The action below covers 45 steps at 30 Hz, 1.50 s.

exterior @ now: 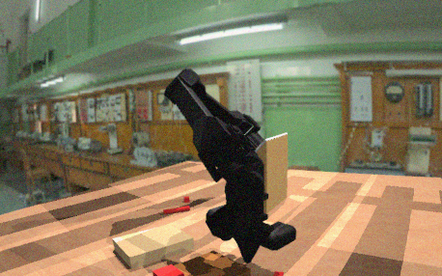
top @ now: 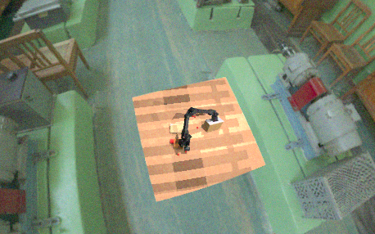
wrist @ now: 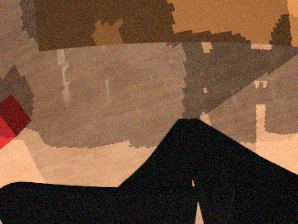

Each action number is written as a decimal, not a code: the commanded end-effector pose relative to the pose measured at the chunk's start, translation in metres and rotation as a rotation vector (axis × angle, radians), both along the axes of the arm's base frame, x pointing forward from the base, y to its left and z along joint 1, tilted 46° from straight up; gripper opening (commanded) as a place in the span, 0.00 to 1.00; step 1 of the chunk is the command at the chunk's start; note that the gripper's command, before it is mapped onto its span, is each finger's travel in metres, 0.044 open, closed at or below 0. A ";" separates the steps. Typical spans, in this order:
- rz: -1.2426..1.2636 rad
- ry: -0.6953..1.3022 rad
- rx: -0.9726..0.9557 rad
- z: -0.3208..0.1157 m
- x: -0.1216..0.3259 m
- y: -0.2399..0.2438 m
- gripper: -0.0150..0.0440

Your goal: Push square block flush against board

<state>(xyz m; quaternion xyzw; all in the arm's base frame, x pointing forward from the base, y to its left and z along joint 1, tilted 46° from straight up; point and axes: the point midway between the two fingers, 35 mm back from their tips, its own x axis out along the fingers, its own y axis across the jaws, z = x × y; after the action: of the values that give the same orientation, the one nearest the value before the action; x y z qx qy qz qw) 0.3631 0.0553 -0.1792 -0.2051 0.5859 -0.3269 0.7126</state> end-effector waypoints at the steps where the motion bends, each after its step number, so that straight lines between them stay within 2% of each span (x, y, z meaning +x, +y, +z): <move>1: -0.006 0.003 0.004 -0.003 -0.009 0.000 0.25; 9: -0.006 0.004 0.003 -0.005 -0.019 0.001 0.25; 14: -0.005 0.004 0.006 0.033 -0.018 0.038 0.25; 20: -0.010 0.000 0.007 0.035 -0.018 0.040 0.25; 45: -0.559 -0.524 0.111 0.134 0.037 -0.050 0.25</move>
<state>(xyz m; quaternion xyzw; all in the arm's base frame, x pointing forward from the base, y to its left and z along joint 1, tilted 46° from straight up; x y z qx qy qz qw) 0.3967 0.0210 -0.0592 0.0548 0.4636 -0.4922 0.7347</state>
